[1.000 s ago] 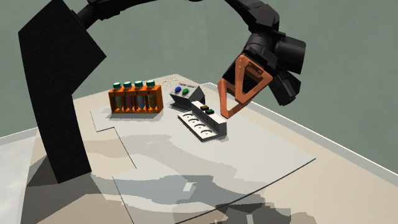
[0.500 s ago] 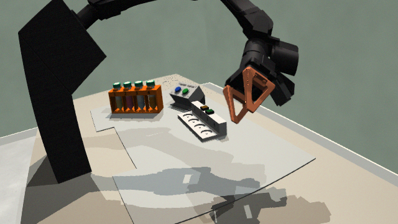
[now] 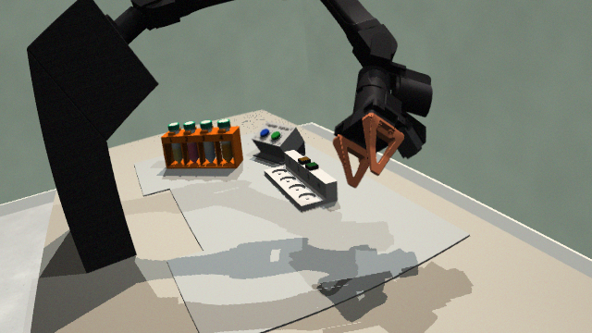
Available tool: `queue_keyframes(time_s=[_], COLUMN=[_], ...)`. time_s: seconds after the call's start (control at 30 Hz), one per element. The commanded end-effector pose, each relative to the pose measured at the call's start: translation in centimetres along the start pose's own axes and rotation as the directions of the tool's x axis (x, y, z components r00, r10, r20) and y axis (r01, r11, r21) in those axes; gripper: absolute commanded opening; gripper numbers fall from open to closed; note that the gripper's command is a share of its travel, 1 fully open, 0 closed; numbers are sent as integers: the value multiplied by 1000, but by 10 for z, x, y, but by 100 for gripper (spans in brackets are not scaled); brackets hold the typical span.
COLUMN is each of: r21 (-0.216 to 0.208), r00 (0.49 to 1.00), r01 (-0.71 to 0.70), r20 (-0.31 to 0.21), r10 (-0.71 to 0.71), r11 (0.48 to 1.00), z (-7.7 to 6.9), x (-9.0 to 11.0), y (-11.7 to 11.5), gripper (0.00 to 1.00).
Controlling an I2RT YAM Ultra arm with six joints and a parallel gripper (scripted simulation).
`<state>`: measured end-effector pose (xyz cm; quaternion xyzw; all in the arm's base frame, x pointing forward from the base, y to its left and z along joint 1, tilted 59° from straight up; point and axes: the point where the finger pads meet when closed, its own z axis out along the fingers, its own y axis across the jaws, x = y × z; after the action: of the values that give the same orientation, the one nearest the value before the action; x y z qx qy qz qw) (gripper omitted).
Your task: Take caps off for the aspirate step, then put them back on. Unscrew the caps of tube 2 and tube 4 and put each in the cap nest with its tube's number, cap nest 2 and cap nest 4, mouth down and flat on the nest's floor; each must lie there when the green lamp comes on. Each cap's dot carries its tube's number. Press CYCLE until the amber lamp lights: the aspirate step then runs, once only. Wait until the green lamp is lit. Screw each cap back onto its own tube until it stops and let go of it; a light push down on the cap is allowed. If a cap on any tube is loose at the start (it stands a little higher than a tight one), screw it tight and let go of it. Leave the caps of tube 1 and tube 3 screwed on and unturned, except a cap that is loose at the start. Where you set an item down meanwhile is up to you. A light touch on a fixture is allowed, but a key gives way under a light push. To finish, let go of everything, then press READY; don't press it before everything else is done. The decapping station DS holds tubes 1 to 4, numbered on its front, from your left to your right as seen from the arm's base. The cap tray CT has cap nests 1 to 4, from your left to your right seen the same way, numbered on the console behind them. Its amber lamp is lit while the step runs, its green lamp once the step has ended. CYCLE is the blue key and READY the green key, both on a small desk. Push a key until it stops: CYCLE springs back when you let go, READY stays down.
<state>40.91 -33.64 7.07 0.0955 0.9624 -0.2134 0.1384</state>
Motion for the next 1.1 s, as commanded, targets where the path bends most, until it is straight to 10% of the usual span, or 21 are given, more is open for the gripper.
queue_keyframes(time_s=[0.0, 1.07], r21=[21, -19], r00=[1000, 953], r01=[-22, 173], r20=[6, 257], r10=[22, -163], r11=[1000, 985], z=[-8, -81], x=[-4, -41], y=[-2, 113], gripper=[49, 49])
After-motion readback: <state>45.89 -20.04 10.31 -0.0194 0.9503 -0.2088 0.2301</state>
